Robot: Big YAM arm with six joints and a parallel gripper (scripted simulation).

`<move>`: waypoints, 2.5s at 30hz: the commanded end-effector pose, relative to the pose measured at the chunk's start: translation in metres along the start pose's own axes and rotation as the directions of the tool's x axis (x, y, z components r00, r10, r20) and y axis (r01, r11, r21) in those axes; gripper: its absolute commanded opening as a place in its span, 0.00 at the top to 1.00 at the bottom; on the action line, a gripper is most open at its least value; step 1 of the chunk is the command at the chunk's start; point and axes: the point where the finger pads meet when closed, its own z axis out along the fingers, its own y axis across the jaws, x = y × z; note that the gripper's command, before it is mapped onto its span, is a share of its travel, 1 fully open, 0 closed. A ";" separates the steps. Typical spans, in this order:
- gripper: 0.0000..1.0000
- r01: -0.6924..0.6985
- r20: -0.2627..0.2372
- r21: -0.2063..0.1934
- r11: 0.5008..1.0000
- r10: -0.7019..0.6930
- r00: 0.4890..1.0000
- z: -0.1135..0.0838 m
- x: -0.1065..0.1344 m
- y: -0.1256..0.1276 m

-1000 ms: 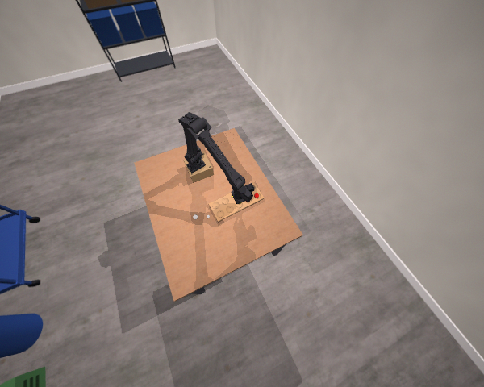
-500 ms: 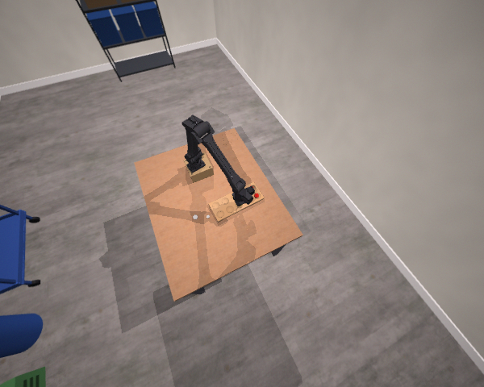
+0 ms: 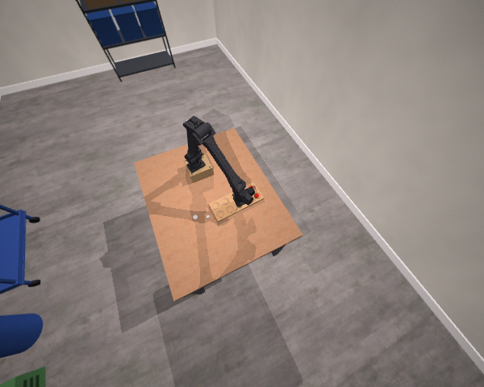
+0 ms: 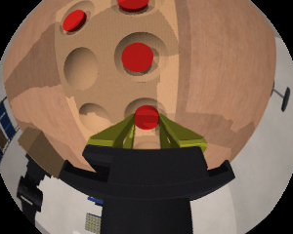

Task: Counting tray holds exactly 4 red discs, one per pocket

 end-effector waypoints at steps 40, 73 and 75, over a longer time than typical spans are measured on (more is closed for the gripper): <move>0.64 -0.012 -0.002 -0.003 1.000 0.012 1.000 0.012 0.000 -0.001; 0.64 -0.009 0.026 0.062 0.998 0.007 1.000 -0.102 -0.012 -0.023; 0.64 -0.007 0.026 0.063 0.998 0.005 1.000 -0.122 -0.013 -0.022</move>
